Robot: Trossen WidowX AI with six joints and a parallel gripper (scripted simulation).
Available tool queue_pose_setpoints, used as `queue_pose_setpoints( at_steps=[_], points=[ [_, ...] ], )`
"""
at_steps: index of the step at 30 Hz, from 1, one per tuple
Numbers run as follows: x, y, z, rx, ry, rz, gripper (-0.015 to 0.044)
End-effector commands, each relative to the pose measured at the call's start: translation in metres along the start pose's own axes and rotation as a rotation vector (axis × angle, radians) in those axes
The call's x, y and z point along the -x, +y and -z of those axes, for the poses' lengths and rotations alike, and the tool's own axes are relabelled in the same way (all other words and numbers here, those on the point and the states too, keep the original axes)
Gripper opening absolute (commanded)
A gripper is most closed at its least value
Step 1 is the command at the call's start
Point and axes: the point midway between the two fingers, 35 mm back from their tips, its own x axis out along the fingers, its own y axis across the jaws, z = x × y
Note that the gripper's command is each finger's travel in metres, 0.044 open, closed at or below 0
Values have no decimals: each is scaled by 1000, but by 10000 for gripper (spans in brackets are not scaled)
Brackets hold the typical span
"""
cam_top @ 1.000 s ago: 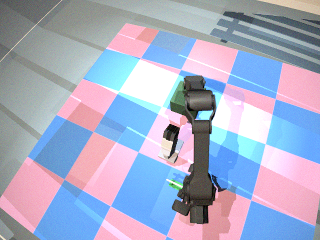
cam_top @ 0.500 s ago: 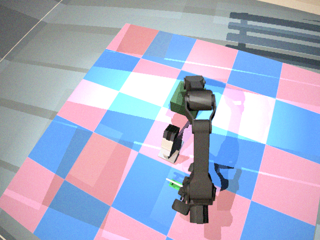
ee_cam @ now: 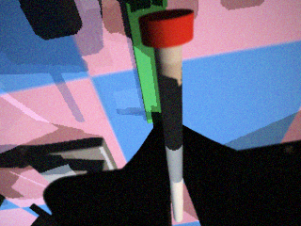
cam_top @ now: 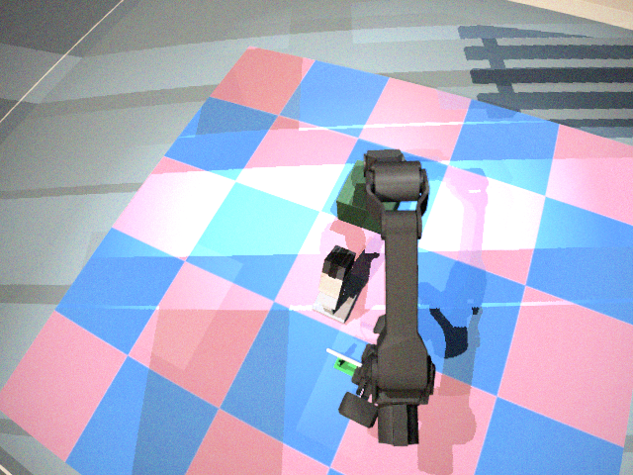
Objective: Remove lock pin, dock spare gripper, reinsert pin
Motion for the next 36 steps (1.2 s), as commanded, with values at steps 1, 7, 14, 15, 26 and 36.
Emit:
queue_pose_setpoints(
  at_steps=[1,7,14,15,26,36],
  points=[
    [0,0,0,0,0,0,6],
    [0,0,0,0,0,0,0],
    [1,4,0,0,0,-2,0],
    [2,6,0,0,0,-2,0],
    [10,33,1,-1,-1,-4,0],
    [15,58,4,-2,-3,-7,0]
  ],
)
